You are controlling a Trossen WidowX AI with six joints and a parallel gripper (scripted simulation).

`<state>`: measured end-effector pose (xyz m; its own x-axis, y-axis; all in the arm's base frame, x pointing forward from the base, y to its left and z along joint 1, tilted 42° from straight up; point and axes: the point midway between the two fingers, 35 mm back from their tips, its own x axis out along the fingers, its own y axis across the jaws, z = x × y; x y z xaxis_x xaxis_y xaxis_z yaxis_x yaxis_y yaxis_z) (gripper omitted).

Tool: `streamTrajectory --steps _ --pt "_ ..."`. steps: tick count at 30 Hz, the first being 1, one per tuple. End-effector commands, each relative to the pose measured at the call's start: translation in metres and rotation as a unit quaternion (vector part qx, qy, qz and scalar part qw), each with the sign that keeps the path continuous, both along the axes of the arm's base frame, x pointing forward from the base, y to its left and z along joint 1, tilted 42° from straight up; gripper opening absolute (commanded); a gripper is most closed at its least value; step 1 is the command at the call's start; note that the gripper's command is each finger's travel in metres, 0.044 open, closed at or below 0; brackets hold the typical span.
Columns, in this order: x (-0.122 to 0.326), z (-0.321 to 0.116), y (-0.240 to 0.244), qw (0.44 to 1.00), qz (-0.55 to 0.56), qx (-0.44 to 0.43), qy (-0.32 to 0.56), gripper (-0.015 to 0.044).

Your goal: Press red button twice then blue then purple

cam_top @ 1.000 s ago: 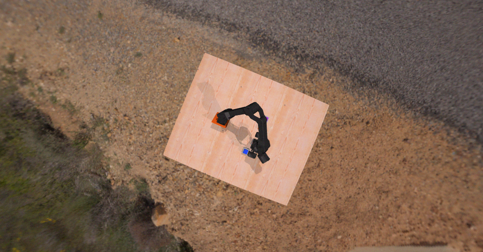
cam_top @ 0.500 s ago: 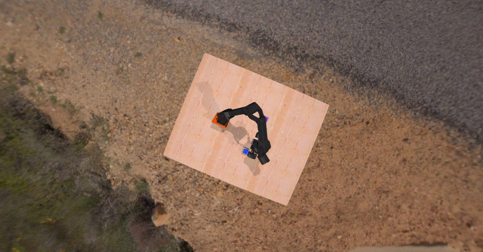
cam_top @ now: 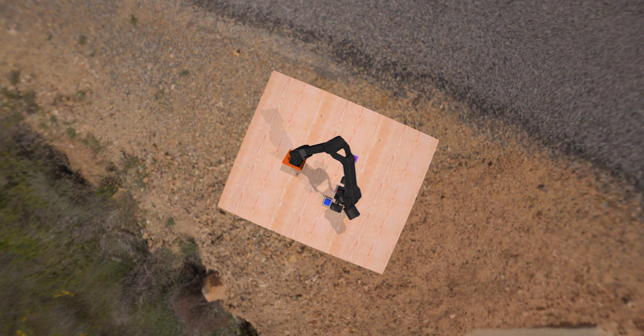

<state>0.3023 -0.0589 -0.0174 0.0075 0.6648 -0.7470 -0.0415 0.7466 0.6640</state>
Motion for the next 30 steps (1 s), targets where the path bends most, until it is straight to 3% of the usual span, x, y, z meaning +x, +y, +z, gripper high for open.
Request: streamTrajectory --steps 1,30 --pt "0.000 -0.005 0.005 1.000 -0.002 0.002 0.002 0.0020" --pt "-0.001 -0.017 0.016 1.000 -0.002 0.002 0.002 0.0020"
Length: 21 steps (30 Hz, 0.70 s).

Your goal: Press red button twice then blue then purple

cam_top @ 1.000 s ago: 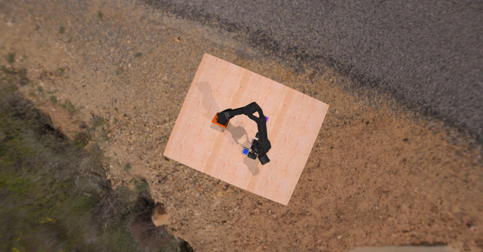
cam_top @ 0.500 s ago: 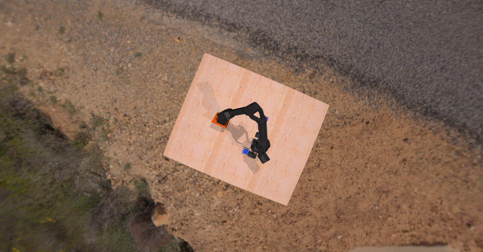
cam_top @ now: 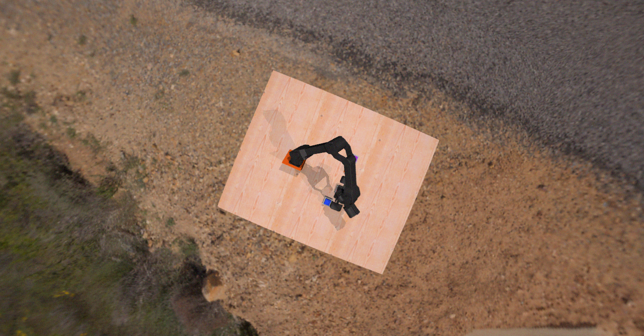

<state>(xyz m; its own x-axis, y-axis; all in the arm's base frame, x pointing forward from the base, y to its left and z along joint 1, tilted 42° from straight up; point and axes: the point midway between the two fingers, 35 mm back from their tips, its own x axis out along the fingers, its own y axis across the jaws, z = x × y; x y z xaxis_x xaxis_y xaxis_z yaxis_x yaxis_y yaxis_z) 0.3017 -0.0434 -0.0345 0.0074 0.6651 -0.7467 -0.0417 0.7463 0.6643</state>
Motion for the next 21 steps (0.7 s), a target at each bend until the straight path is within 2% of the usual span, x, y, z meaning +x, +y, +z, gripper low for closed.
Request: streamTrajectory --steps 1,4,9,14,21 --pt "0.000 0.002 -0.002 1.000 0.000 0.000 0.000 0.0020" --pt "0.000 0.024 -0.021 1.000 -0.002 0.001 0.002 0.0020" --pt "0.000 0.027 -0.024 1.000 -0.002 0.001 0.002 0.0020" --pt "-0.001 0.069 -0.062 1.000 -0.002 0.000 0.003 0.0020" --pt "-0.003 0.067 -0.070 1.000 -0.004 -0.001 0.004 0.0020"
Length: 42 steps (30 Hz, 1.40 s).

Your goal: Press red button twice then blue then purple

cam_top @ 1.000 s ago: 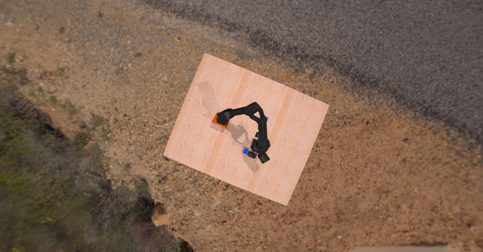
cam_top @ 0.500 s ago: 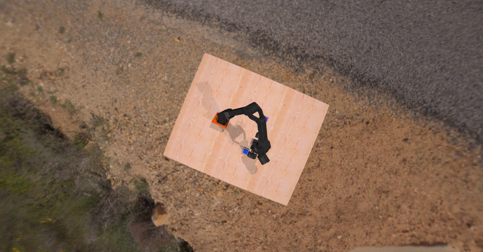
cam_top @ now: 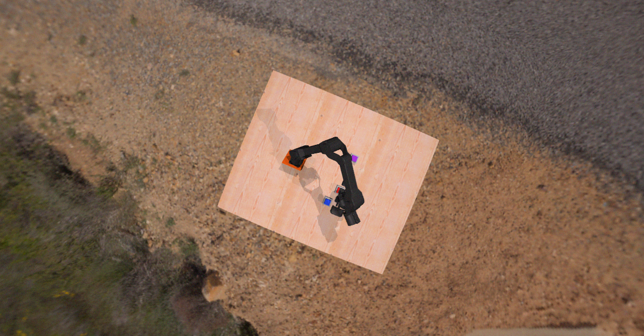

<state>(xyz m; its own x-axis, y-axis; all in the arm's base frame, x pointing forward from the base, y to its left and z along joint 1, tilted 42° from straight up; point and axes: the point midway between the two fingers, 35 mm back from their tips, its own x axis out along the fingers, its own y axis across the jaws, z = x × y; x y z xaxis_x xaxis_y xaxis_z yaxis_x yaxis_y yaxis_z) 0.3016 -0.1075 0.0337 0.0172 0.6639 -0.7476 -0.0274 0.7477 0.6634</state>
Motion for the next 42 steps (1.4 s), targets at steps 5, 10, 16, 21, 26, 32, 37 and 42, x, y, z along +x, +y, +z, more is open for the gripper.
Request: streamTrajectory --steps 5,10,16,21,26,32,37,42 --pt "-0.028 -0.043 -0.053 1.000 -0.002 -0.005 0.008 0.0020" --pt "-0.039 -0.056 -0.067 1.000 0.006 -0.002 0.002 0.0020" --pt "-0.038 -0.064 -0.061 1.000 0.006 -0.002 0.002 0.0020" --pt "-0.038 -0.102 -0.026 1.000 0.006 -0.001 0.002 0.0020" --pt "-0.038 -0.103 -0.025 1.000 0.006 -0.001 0.002 0.0020" --pt "-0.038 -0.110 -0.019 1.000 0.006 -0.001 0.002 0.0020" --pt "-0.038 -0.116 -0.014 1.000 0.006 -0.001 0.002 0.0020" --pt "-0.038 -0.122 -0.008 1.000 0.006 0.000 0.002 0.0020"
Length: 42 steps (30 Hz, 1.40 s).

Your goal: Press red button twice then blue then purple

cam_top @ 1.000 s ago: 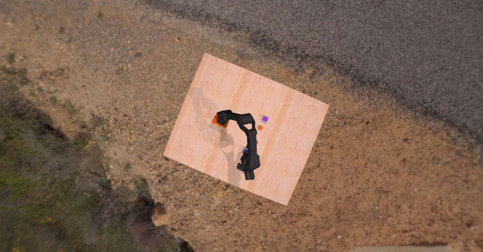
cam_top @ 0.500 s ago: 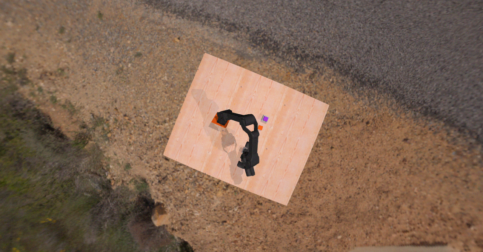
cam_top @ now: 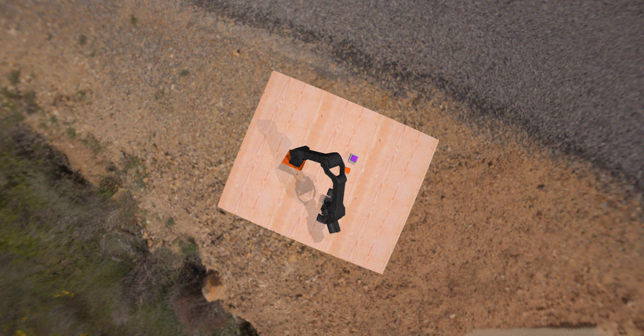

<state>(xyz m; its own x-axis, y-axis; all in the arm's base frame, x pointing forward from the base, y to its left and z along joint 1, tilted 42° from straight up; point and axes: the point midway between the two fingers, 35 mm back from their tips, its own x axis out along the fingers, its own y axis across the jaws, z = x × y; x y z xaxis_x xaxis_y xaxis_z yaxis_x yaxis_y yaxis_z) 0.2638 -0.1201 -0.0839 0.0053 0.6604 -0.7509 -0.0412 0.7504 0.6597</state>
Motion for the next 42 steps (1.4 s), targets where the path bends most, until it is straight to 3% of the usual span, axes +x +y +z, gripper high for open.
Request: streamTrajectory --steps 1,25,42 --pt "0.000 -0.005 0.006 1.000 -0.003 0.002 0.002 0.0020" --pt "0.000 -0.008 0.008 1.000 -0.003 0.002 0.002 0.0020" --pt "-0.001 0.062 -0.054 1.000 -0.003 0.001 0.002 0.0020"
